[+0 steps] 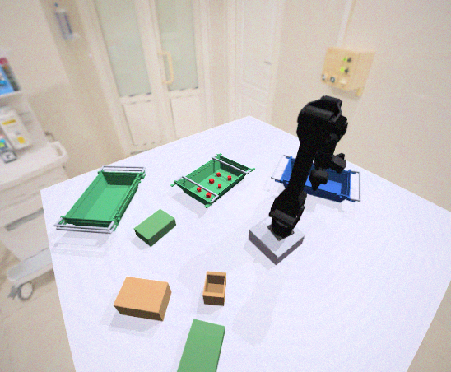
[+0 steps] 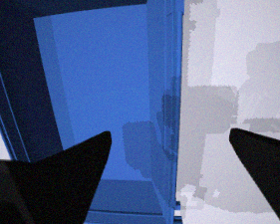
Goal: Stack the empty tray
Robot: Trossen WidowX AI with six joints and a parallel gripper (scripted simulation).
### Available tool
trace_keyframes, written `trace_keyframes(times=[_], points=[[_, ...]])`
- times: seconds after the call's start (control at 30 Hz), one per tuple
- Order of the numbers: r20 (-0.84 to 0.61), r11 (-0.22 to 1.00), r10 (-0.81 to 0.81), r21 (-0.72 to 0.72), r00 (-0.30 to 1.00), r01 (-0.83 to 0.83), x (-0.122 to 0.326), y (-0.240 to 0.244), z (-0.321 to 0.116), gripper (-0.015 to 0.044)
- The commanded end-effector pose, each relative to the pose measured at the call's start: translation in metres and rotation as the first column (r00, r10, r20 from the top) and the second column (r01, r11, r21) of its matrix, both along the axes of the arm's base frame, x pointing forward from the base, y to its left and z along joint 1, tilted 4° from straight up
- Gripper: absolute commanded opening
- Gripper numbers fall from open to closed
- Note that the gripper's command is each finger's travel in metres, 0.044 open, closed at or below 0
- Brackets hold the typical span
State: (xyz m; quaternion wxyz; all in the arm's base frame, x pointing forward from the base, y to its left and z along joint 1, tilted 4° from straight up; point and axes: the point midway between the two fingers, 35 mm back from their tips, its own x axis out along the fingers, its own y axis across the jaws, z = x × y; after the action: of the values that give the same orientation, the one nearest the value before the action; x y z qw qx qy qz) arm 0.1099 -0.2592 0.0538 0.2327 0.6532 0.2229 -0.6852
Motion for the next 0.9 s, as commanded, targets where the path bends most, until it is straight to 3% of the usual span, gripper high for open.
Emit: trace_keyframes(times=[0.0,0.33,0.73,0.87], points=[[-0.009,1.0,-0.005,0.019,1.0,0.005,-0.003,0.004,-0.02,0.044],[-0.009,1.0,-0.005,0.019,1.0,0.005,-0.006,0.007,-0.064,0.044],[-0.009,1.0,-0.005,0.019,1.0,0.005,-0.007,0.007,-0.065,0.044],[-0.009,1.0,-0.005,0.019,1.0,0.005,-0.007,0.007,-0.065,0.0381]])
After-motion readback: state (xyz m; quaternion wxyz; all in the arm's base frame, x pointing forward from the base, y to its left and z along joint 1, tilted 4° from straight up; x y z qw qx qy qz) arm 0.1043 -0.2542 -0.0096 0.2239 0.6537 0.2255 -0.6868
